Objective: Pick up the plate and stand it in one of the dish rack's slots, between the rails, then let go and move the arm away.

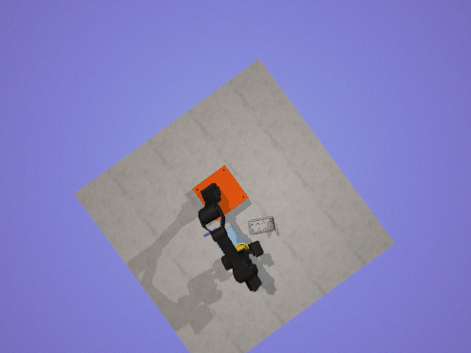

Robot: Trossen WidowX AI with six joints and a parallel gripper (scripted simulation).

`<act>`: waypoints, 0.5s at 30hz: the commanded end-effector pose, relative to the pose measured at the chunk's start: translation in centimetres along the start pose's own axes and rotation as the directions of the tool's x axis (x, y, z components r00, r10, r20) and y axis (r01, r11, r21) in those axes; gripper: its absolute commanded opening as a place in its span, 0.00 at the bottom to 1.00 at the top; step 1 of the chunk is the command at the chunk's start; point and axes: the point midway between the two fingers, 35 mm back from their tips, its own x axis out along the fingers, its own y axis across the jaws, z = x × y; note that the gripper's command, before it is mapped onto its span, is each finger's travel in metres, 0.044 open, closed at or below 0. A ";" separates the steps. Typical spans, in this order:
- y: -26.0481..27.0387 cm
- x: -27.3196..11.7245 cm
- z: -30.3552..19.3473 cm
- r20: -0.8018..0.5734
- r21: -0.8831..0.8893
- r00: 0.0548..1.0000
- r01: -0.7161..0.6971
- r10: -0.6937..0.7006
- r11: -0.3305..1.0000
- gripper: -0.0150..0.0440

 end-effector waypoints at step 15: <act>4.7 1.4 -4.5 -0.033 0.157 0.998 -0.053 0.059 0.986 0.25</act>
